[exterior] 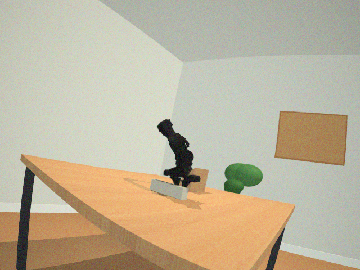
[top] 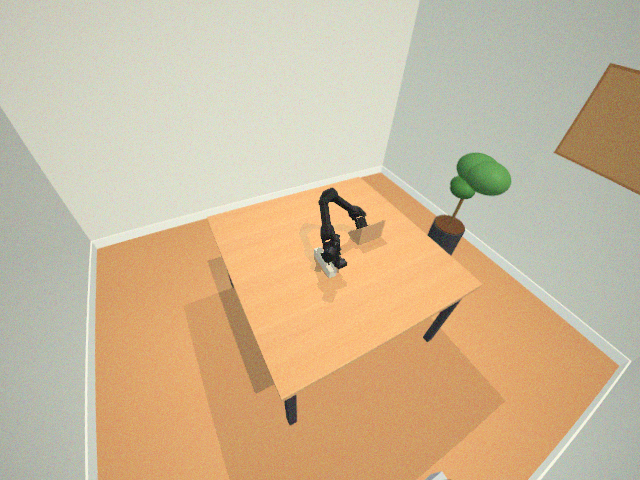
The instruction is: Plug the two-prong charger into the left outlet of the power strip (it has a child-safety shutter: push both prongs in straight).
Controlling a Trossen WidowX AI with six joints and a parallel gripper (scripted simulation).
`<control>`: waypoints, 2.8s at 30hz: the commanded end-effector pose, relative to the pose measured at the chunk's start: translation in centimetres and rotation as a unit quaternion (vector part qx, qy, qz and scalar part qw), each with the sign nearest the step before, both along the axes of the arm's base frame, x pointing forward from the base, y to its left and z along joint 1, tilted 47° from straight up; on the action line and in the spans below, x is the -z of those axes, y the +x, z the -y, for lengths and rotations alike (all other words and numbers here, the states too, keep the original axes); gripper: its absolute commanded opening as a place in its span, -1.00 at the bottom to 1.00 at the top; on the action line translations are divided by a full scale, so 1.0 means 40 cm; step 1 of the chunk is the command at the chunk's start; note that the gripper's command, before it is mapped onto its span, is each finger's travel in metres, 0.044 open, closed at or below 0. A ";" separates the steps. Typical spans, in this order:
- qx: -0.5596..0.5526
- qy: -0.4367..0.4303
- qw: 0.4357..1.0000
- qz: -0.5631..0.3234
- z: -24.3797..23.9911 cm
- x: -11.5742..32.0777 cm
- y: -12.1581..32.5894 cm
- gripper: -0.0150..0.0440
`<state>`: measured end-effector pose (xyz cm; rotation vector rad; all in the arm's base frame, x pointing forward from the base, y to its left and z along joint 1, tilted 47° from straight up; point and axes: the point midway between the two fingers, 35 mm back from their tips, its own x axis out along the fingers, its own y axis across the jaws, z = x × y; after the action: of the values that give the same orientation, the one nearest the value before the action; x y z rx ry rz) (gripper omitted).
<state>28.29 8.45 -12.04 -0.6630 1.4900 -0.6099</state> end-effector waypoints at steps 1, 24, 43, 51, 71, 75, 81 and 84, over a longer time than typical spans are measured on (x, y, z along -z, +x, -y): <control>-0.001 0.001 1.000 0.013 -0.003 -0.003 0.017 -0.49; -0.001 0.001 1.000 0.013 -0.008 -0.008 0.019 -0.49; -0.001 0.001 1.000 0.013 -0.004 -0.005 0.021 -0.49; -0.001 0.001 1.000 0.013 -0.002 -0.004 0.022 -0.49; -0.001 0.001 1.000 0.013 0.002 0.001 0.022 -0.49; -0.001 0.001 1.000 0.013 0.003 0.002 0.022 -0.49; -0.001 0.001 1.000 0.013 0.005 0.004 0.022 -0.49; -0.001 0.001 1.000 0.013 0.005 0.004 0.022 -0.49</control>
<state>28.28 8.43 -12.11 -0.6603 1.4957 -0.6117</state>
